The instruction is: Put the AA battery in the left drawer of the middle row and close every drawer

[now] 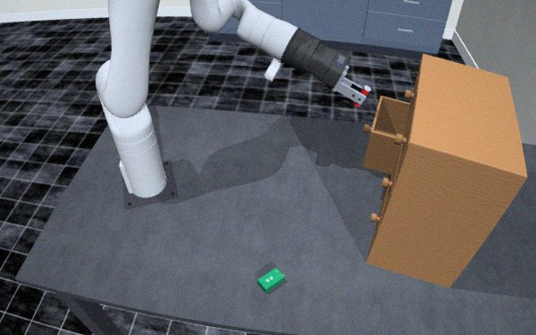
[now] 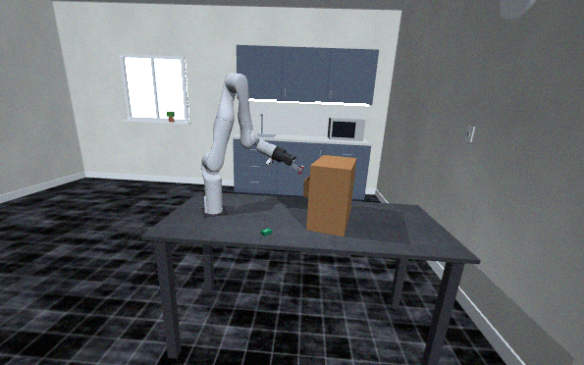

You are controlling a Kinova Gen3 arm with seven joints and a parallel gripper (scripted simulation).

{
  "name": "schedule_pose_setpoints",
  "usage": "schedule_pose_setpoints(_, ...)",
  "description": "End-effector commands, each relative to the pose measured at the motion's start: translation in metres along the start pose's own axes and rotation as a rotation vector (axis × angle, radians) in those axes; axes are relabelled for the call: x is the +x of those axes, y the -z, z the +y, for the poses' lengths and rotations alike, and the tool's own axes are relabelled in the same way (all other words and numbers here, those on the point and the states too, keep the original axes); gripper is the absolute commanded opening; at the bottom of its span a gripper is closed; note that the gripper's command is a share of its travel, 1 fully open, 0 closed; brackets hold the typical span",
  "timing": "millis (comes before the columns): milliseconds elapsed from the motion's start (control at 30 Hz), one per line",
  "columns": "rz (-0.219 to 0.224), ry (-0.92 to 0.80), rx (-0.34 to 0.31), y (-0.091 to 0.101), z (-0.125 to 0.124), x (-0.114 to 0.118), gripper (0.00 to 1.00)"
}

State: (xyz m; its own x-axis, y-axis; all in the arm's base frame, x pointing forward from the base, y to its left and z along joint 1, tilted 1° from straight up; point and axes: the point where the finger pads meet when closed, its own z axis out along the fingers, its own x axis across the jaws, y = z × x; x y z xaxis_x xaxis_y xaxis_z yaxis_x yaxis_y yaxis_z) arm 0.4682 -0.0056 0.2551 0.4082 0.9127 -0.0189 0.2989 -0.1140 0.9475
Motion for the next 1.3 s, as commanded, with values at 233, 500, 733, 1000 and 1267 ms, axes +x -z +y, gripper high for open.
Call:
schedule_pose_setpoints(233, -0.014, -0.002, 0.003, -0.036, 0.012, -0.006, 0.31)
schedule_pose_setpoints(500, -0.022, -0.006, 0.006, -0.059, 0.018, -0.010, 0.31)
schedule_pose_setpoints(733, -0.025, -0.008, 0.007, -0.066, 0.021, -0.011, 0.31)
schedule_pose_setpoints(1000, -0.025, -0.008, 0.007, -0.069, 0.021, -0.011, 0.31)
schedule_pose_setpoints(1267, -0.025, -0.008, 0.007, -0.069, 0.021, -0.011, 0.31)
